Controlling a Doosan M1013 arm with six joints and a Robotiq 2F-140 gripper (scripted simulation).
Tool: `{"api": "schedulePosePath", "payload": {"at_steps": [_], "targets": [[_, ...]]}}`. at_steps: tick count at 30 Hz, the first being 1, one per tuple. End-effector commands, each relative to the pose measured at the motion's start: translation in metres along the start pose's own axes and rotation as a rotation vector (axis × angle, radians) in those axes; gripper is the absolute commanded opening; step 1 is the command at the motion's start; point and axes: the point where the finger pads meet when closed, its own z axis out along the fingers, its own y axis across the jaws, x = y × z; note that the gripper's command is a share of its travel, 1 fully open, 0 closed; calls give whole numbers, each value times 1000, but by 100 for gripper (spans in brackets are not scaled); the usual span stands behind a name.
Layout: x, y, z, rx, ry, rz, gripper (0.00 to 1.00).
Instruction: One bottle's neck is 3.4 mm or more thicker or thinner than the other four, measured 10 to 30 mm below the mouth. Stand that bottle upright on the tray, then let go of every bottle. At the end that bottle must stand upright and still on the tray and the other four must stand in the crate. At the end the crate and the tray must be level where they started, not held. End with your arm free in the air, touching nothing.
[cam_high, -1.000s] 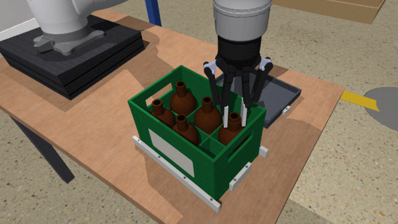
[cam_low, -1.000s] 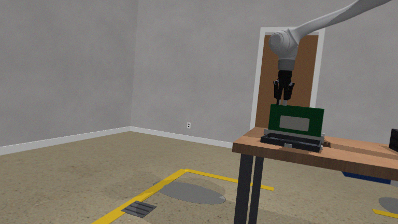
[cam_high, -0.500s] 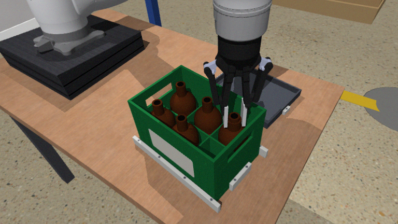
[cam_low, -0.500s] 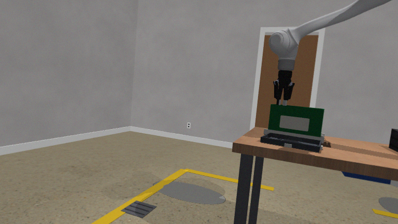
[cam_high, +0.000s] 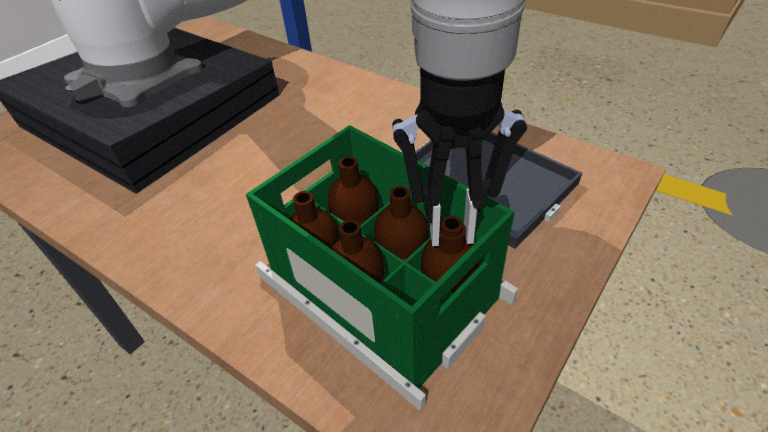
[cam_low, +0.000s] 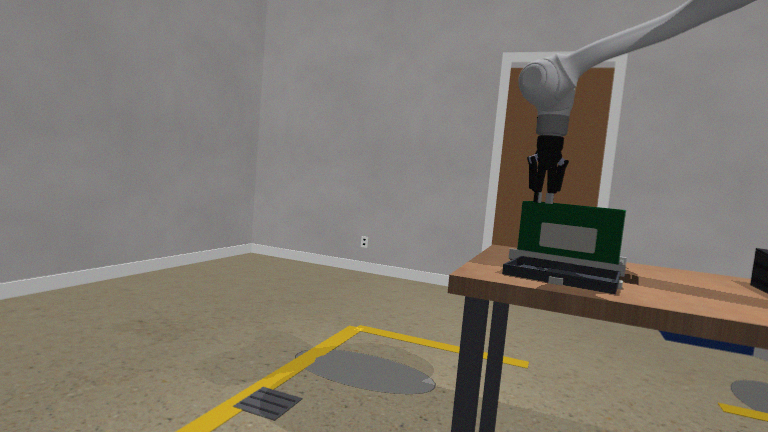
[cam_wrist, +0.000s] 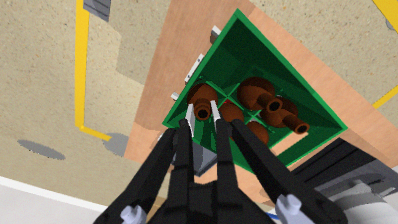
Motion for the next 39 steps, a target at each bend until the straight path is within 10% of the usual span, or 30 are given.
{"api": "schedulePosePath", "payload": {"at_steps": [1,39], "targets": [[0,0,0,0,0,0,0],[-1,-3,-27,0,0,0,0]]}}
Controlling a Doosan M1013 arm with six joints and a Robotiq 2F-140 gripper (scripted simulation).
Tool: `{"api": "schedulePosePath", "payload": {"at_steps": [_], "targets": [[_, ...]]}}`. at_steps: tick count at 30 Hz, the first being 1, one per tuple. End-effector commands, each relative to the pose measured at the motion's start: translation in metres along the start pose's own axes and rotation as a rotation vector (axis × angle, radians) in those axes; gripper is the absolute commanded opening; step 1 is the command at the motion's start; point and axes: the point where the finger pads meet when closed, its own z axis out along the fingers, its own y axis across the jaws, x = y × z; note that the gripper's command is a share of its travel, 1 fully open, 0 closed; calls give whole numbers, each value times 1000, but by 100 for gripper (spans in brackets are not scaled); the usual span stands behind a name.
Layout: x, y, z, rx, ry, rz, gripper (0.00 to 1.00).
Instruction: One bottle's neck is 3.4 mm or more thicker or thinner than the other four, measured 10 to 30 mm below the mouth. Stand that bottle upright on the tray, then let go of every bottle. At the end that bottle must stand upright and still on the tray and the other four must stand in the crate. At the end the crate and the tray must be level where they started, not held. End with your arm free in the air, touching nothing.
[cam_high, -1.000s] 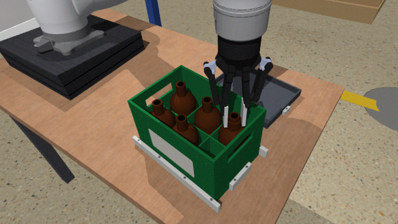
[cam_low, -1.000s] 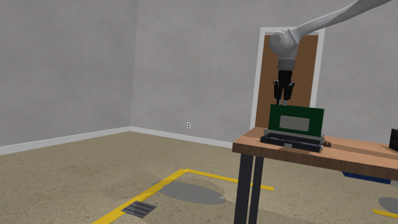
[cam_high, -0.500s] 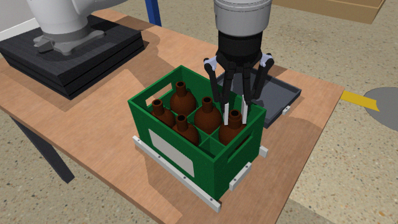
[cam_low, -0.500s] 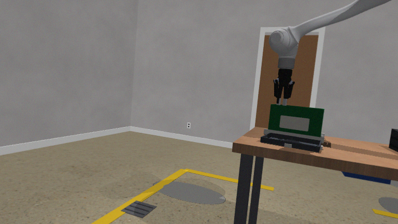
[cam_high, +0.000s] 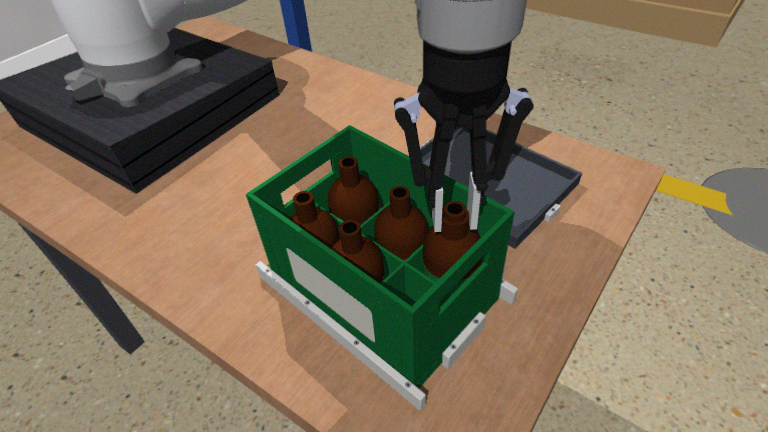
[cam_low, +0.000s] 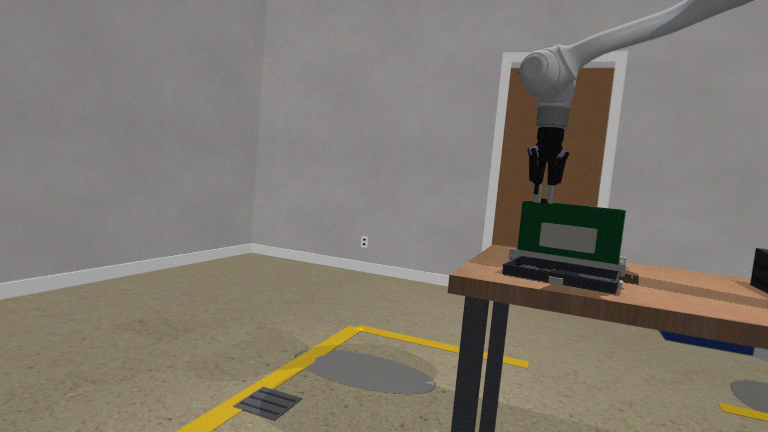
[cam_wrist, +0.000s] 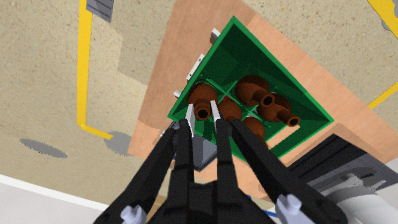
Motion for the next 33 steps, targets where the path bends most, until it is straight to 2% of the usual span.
{"api": "schedulePosePath", "payload": {"at_steps": [1,16,33], "targets": [[0,0,-3,0,0,0,0],[0,-1,-14,0,0,0,0],[-1,-2,-16,0,0,0,0]]}}
